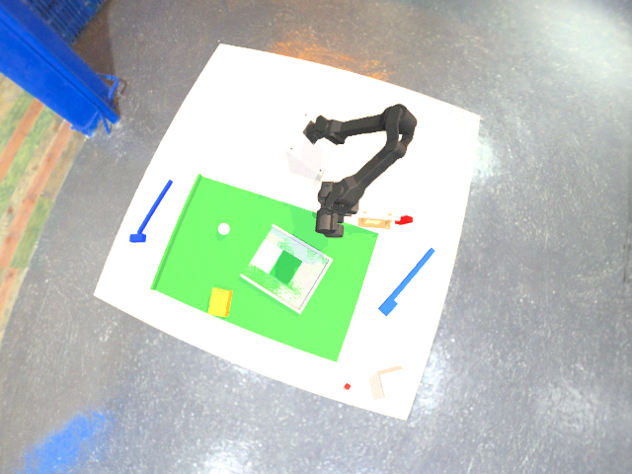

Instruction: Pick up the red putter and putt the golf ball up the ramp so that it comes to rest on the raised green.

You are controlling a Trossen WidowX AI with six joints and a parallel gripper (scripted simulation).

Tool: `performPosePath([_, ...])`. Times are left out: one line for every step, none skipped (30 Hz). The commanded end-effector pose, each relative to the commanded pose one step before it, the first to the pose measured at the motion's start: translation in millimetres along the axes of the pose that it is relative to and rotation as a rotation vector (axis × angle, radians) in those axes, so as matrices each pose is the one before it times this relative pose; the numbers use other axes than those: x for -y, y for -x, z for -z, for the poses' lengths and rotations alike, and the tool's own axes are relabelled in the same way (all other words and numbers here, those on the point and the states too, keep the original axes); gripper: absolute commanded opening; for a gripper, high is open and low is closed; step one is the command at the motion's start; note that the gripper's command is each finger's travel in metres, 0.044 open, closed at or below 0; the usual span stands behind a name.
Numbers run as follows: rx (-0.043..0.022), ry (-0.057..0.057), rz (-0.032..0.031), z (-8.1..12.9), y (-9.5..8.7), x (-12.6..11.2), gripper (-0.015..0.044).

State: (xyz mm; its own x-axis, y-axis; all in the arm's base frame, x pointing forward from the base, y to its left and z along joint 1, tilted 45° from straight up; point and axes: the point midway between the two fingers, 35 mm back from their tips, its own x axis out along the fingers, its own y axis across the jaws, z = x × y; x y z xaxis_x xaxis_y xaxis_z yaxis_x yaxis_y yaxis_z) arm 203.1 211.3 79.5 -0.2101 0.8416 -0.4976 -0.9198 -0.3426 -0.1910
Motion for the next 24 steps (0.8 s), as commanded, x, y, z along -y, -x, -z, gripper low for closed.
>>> performPosePath([-0.0002, 0.0014, 0.0009, -0.19, 0.47, 0.32, 0.0026])
performPosePath([0.0, 0.0, 0.0, 0.0, 0.0, 0.0, 0.002])
performPosePath([0.0, 0.0, 0.0, 0.0, 0.0, 0.0, 0.0013])
performPosePath([0.0, 0.0, 0.0, 0.0, 0.0, 0.0, 0.0006])
performPosePath([-0.00052, 0.0, -0.00002, 0.0, 0.63, 0.12, 0.0])
performPosePath([-0.00104, 0.0, -0.00005, 0.0, 1.29, 0.24, 0.0])
performPosePath([-0.00145, 0.0, -0.00008, -0.02, 1.87, 0.34, 0.0])
performPosePath([-0.00182, -0.0001, -0.00012, -0.05, 2.47, 0.41, 0.0])
performPosePath([-0.00211, -0.0001, -0.00018, -0.11, 3.1, 0.47, 0.0])
performPosePath([-0.00229, -0.0001, -0.00024, -0.2, 3.69, 0.5, 0.0])
performPosePath([-0.00221, -0.0001, -0.00029, -0.3, 4.01, 0.47, 0.0])
performPosePath([-0.00197, -0.0002, -0.00033, -0.39, 4.1, 0.4, 0.0])
performPosePath([-0.0017, -0.0002, -0.00035, -0.48, 4.13, 0.33, 0.0])
performPosePath([-0.00142, -0.0002, -0.00036, -0.57, 4.17, 0.26, 0.0])
performPosePath([-0.00115, -0.0002, -0.00036, -0.67, 4.2, 0.19, 0.0])
performPosePath([-0.00087, -0.0002, -0.00035, -0.76, 4.22, 0.12, 0.0])
performPosePath([-0.00059, -0.0002, -0.00034, -0.86, 4.25, 0.06, 0.0])
performPosePath([-0.00032, -0.0002, -0.00032, -0.96, 4.27, -0.01, 0.0])
performPosePath([-0.00004, -0.0002, -0.00029, -1.06, 4.29, -0.07, 0.0])
performPosePath([0.00023, -0.0002, -0.00025, -1.16, 4.31, -0.13, 0.0])
performPosePath([0.00051, -0.0002, -0.0002, -1.27, 4.33, -0.19, 0.0])
performPosePath([0.00078, -0.0002, -0.00014, -1.37, 4.34, -0.24, 0.0])
performPosePath([0.00105, -0.0002, -0.00008, -1.48, 4.35, -0.3, 0.0])
performPosePath([0.00133, -0.0001, 0.0, -1.59, 4.36, -0.35, 0.0])
